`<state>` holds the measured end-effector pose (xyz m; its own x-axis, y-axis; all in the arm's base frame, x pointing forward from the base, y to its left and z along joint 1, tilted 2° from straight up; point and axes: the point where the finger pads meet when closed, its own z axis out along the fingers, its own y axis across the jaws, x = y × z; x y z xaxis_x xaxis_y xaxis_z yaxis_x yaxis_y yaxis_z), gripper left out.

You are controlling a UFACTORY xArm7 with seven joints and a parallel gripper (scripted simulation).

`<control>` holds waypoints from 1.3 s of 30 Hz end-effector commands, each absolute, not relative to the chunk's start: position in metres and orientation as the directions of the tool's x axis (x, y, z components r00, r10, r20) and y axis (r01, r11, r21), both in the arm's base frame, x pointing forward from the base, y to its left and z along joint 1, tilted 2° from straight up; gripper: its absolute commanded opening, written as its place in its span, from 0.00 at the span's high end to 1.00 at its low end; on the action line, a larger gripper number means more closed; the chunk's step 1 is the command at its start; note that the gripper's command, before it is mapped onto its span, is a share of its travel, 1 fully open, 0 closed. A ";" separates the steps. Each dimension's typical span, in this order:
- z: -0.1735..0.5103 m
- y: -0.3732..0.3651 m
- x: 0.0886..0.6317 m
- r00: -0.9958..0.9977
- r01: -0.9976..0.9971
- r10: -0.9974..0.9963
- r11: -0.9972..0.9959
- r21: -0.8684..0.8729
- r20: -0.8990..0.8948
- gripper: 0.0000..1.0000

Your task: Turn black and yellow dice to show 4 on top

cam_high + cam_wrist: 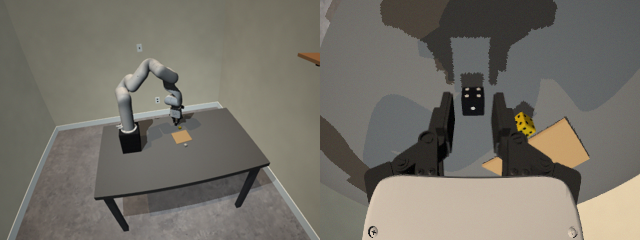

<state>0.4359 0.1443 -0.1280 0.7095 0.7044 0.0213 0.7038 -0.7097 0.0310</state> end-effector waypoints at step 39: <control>-0.147 0.145 0.438 0.709 0.704 0.705 -0.710 0.033 0.025 0.64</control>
